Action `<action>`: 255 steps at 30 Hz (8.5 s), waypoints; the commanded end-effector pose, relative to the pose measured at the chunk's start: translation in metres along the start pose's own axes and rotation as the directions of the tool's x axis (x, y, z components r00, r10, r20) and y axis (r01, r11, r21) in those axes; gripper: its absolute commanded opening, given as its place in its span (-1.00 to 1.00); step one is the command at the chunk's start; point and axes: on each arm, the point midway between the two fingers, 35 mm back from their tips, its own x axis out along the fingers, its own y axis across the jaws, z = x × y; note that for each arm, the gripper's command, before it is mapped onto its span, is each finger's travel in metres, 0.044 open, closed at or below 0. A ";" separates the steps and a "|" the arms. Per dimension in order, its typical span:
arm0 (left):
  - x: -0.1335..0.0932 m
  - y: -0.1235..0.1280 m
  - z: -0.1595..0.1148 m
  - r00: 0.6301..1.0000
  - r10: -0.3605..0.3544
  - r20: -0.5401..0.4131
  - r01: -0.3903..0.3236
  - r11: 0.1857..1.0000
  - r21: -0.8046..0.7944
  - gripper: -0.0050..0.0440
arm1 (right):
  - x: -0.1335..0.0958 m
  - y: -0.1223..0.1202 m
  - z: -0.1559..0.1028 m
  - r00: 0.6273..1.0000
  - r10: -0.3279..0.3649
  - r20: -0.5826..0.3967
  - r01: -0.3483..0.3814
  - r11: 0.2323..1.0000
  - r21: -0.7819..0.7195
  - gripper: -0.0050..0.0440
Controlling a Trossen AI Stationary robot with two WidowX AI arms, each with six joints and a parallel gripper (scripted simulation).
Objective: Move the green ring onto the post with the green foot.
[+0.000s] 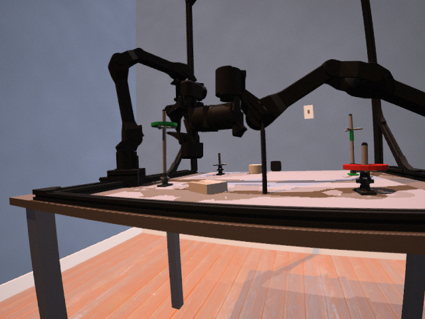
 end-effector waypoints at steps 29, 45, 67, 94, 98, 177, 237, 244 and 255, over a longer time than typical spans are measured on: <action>-0.007 -0.002 -0.001 1.000 -0.002 -0.004 0.002 1.000 0.003 -0.80 | 0.000 -0.001 0.000 1.000 -0.002 0.002 0.002 1.000 0.003 0.84; -0.012 0.068 0.000 1.000 -0.002 -0.004 0.002 1.000 0.003 -0.80 | 0.000 -0.001 0.000 1.000 -0.002 0.002 0.002 1.000 0.003 0.84; -0.025 0.098 0.039 0.999 -0.006 -0.035 0.006 1.000 0.001 -0.80 | 0.000 -0.001 0.000 1.000 -0.002 0.002 0.002 1.000 0.003 0.84; -0.076 0.137 0.110 0.996 -0.015 -0.093 0.015 1.000 -0.001 -0.80 | 0.000 -0.001 0.000 1.000 -0.002 0.002 0.002 1.000 0.003 0.84; -0.085 0.140 0.118 0.995 -0.016 -0.100 0.016 1.000 -0.002 -0.80 | 0.000 -0.001 0.000 1.000 -0.002 0.002 0.002 1.000 0.003 0.84; -0.208 0.140 0.197 0.983 -0.031 -0.181 0.032 0.999 -0.001 -0.80 | -0.017 -0.022 0.186 0.562 0.248 0.789 -0.755 0.543 0.367 0.84; -0.208 0.140 0.197 0.983 -0.031 -0.181 0.032 0.999 -0.001 -0.80 | -0.096 -0.111 0.260 -0.002 -0.003 1.000 -1.000 0.006 -0.002 0.84; -0.208 0.140 0.197 0.983 -0.031 -0.181 0.032 0.999 -0.001 -0.80 | -0.096 -0.111 0.271 -0.002 -0.003 1.000 -1.000 0.004 -0.002 0.84; -0.208 0.140 0.197 0.983 -0.031 -0.181 0.032 0.999 -0.001 -0.80 | -0.095 -0.112 0.284 -0.002 -0.003 1.000 -1.000 0.002 -0.002 0.84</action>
